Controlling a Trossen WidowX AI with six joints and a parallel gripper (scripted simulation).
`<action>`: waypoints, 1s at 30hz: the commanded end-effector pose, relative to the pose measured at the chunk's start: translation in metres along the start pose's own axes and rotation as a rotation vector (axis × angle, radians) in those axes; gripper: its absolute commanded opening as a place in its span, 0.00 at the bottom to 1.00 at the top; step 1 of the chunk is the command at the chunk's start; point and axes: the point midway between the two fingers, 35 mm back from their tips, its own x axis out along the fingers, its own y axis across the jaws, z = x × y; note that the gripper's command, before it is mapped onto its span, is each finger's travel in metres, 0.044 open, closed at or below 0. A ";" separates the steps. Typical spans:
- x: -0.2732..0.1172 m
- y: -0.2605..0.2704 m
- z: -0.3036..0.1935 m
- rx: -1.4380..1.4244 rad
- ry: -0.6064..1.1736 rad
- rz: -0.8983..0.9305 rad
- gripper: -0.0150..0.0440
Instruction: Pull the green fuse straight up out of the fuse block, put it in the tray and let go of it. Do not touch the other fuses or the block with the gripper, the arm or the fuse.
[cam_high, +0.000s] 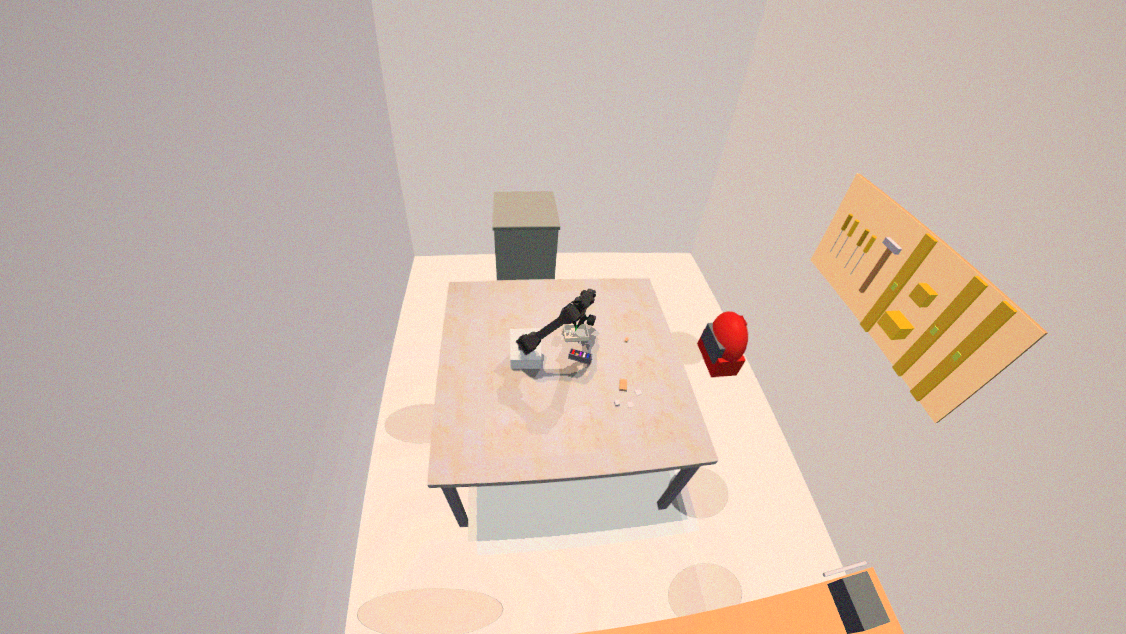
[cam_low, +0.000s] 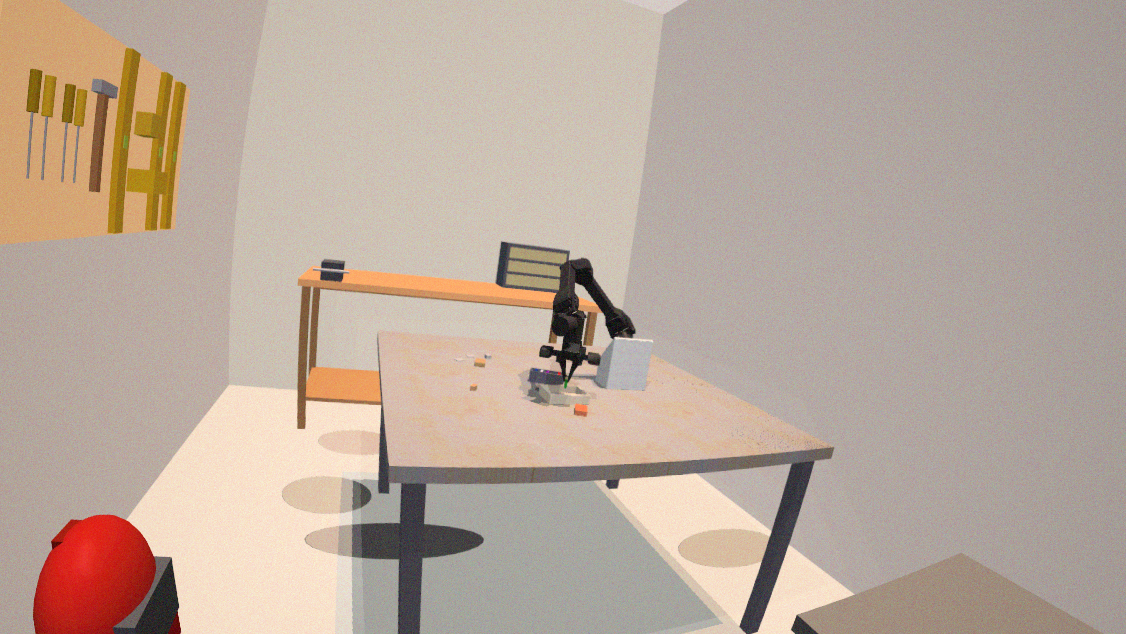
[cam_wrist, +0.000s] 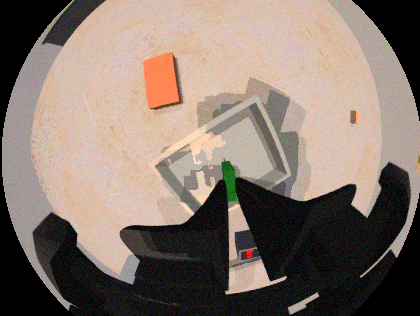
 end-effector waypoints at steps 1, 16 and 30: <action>0.000 0.000 0.000 0.001 -0.001 -0.001 0.39; -0.038 0.000 -0.001 -0.004 0.004 -0.001 0.81; -0.037 0.000 0.000 -0.009 0.003 -0.008 0.81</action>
